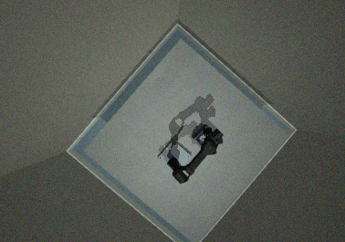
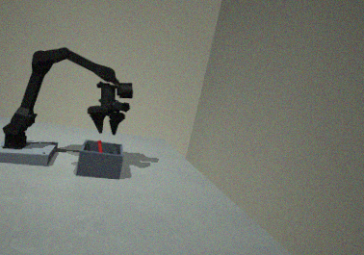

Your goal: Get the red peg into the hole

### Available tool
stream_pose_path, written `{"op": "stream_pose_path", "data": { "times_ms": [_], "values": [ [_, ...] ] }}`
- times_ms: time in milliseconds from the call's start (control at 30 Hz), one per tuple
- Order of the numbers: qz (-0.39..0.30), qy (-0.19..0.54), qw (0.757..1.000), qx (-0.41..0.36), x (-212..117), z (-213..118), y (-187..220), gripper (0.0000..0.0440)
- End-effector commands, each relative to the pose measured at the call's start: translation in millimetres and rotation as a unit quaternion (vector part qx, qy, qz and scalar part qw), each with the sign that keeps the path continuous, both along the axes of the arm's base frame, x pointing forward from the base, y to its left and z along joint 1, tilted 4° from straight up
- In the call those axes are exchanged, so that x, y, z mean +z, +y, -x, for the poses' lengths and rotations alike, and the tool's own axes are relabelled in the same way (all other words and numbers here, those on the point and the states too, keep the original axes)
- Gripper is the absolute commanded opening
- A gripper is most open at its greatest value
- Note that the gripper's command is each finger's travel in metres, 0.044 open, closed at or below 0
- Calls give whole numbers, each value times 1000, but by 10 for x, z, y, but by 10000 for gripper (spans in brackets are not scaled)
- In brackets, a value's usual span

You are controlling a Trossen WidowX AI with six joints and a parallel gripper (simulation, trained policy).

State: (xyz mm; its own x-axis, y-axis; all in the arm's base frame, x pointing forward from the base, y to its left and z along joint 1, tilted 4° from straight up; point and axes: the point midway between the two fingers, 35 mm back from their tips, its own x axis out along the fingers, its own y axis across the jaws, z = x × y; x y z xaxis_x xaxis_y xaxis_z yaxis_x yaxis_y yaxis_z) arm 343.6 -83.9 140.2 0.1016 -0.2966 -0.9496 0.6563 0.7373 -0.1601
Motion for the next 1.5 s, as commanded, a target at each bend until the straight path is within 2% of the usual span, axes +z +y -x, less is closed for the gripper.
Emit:
{"op": "stream_pose_path", "data": {
  "times_ms": [0, 1467],
  "values": [
    [2, 2, 1000, 3, 2, 9, 1, 440],
    [8, 13, 1000, 25, 14, 67, 75, 439]
  ]
}}
